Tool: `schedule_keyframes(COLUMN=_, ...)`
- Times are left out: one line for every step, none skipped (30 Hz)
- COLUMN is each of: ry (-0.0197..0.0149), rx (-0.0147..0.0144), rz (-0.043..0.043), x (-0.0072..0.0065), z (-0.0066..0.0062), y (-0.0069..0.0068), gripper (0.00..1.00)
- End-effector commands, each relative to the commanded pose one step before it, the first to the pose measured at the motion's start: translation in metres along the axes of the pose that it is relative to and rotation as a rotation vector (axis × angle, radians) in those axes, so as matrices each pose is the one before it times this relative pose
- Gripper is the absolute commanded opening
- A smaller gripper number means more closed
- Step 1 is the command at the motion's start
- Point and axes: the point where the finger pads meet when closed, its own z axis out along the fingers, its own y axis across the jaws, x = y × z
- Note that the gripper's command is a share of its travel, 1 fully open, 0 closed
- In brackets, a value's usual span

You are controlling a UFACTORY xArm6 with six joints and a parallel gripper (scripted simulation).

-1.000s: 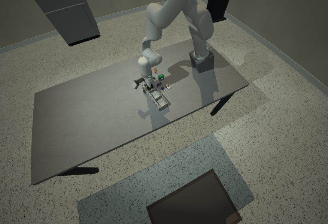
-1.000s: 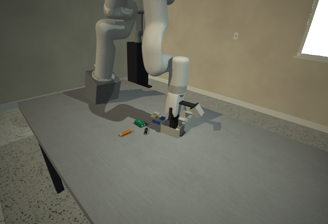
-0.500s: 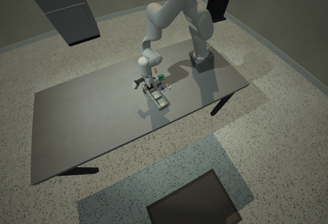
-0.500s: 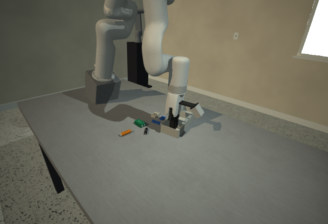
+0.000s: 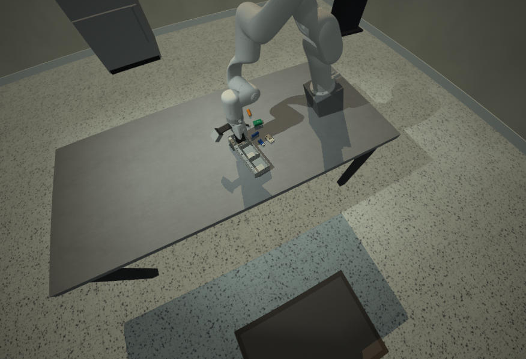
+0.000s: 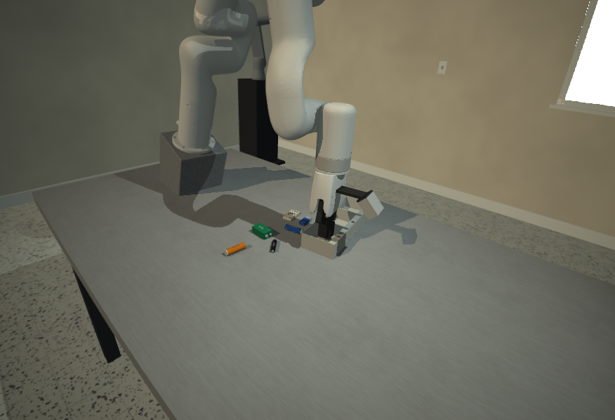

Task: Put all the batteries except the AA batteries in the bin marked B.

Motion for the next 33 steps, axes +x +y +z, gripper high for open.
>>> schedule_keyframes(ry=0.00213, rx=-0.00001, rz=-0.00003, x=0.00095, z=-0.00413, y=0.00017, gripper=0.07)
schedule_keyframes(ry=0.00001, rx=0.00000, rz=0.00000, x=0.00000, z=-0.00133, y=0.00000, gripper=0.07)
schedule_keyframes(ry=0.00000, rx=0.00000, rz=0.00000, x=0.00000, z=-0.00133, y=0.00000, gripper=0.07)
schedule_keyframes(ry=0.00000, rx=0.00000, rz=0.00000, x=0.00001, z=-0.00133, y=0.00000, gripper=0.07)
schedule_keyframes(ry=0.00000, rx=0.00000, rz=0.00000, x=0.00001, z=-0.00134, y=0.00000, gripper=0.07)
schedule_keyframes(ry=0.00000, rx=0.00000, rz=0.00000, x=0.00001, z=-0.00134, y=0.00000, gripper=0.07)
schedule_keyframes(ry=0.00000, rx=0.00000, rz=0.00000, x=0.00001, z=-0.00134, y=0.00000, gripper=0.07)
schedule_keyframes(ry=0.00000, rx=0.00000, rz=0.00000, x=0.00001, z=-0.00134, y=0.00000, gripper=0.07)
schedule_keyframes(ry=0.00000, rx=0.00000, rz=0.00000, x=0.00001, z=-0.00134, y=0.00000, gripper=0.07)
schedule_keyframes(ry=0.00000, rx=0.00000, rz=0.00000, x=0.00001, z=-0.00134, y=0.00000, gripper=0.07)
schedule_keyframes(ry=0.00000, rx=0.00000, rz=0.00000, x=0.00001, z=-0.00134, y=0.00000, gripper=0.07)
schedule_keyframes(ry=0.00000, rx=0.00000, rz=0.00000, x=0.00001, z=-0.00134, y=0.00000, gripper=0.07)
schedule_keyframes(ry=0.00000, rx=0.00000, rz=0.00000, x=0.00001, z=-0.00134, y=0.00000, gripper=0.07)
schedule_keyframes(ry=0.00000, rx=0.00000, rz=0.00000, x=0.00001, z=-0.00134, y=0.00000, gripper=0.07)
schedule_keyframes(ry=0.00000, rx=0.00000, rz=0.00000, x=0.00000, z=0.00000, y=0.00000, gripper=0.07)
schedule_keyframes(ry=0.00000, rx=0.00000, rz=0.00000, x=0.00000, z=0.00000, y=0.00000, gripper=0.07)
schedule_keyframes(ry=0.00001, rx=0.00000, rz=0.00000, x=0.00002, z=-0.00401, y=0.00000, gripper=0.07)
schedule_keyframes(ry=0.00002, rx=-0.00001, rz=0.00000, x=0.00001, z=-0.00399, y=-0.00001, gripper=0.07)
schedule_keyframes(ry=0.00002, rx=0.00000, rz=0.00000, x=0.00001, z=-0.00400, y=0.00000, gripper=0.07)
schedule_keyframes(ry=0.00002, rx=0.00000, rz=0.00000, x=0.00001, z=-0.00400, y=0.00000, gripper=0.07)
schedule_keyframes(ry=0.00002, rx=0.00000, rz=0.00000, x=0.00001, z=-0.00401, y=0.00000, gripper=0.07)
schedule_keyframes(ry=0.00001, rx=0.00000, rz=0.00000, x=0.00002, z=-0.00401, y=0.00001, gripper=0.07)
schedule_keyframes(ry=0.00000, rx=0.00000, rz=0.00000, x=0.00001, z=-0.00174, y=0.00000, gripper=0.07)
schedule_keyframes(ry=0.00000, rx=0.00000, rz=0.00000, x=0.00000, z=-0.00001, y=0.00000, gripper=0.07)
schedule_keyframes(ry=0.00000, rx=0.00000, rz=0.00000, x=0.00000, z=-0.00001, y=0.00001, gripper=0.07)
schedule_keyframes(ry=0.00000, rx=0.00000, rz=0.00000, x=0.00000, z=-0.00001, y=0.00001, gripper=0.07)
schedule_keyframes(ry=0.00000, rx=0.00000, rz=0.00000, x=0.00000, z=-0.00001, y=0.00000, gripper=0.07)
schedule_keyframes(ry=0.00000, rx=0.00007, rz=0.00000, x=0.00036, z=-0.00002, y=-0.00496, gripper=0.07)
schedule_keyframes(ry=0.00000, rx=0.00007, rz=0.00000, x=0.00036, z=-0.00002, y=-0.00497, gripper=0.07)
schedule_keyframes(ry=0.00000, rx=0.00000, rz=0.00001, x=0.00036, z=0.00002, y=-0.00506, gripper=0.07)
schedule_keyframes(ry=0.00000, rx=0.00004, rz=0.00001, x=0.00036, z=0.00000, y=-0.00500, gripper=0.07)
schedule_keyframes(ry=0.00000, rx=0.00000, rz=0.00000, x=0.00000, z=0.00000, y=0.00000, gripper=0.07)
schedule_keyframes(ry=0.00000, rx=0.00000, rz=0.00000, x=0.00000, z=0.00000, y=0.00000, gripper=0.07)
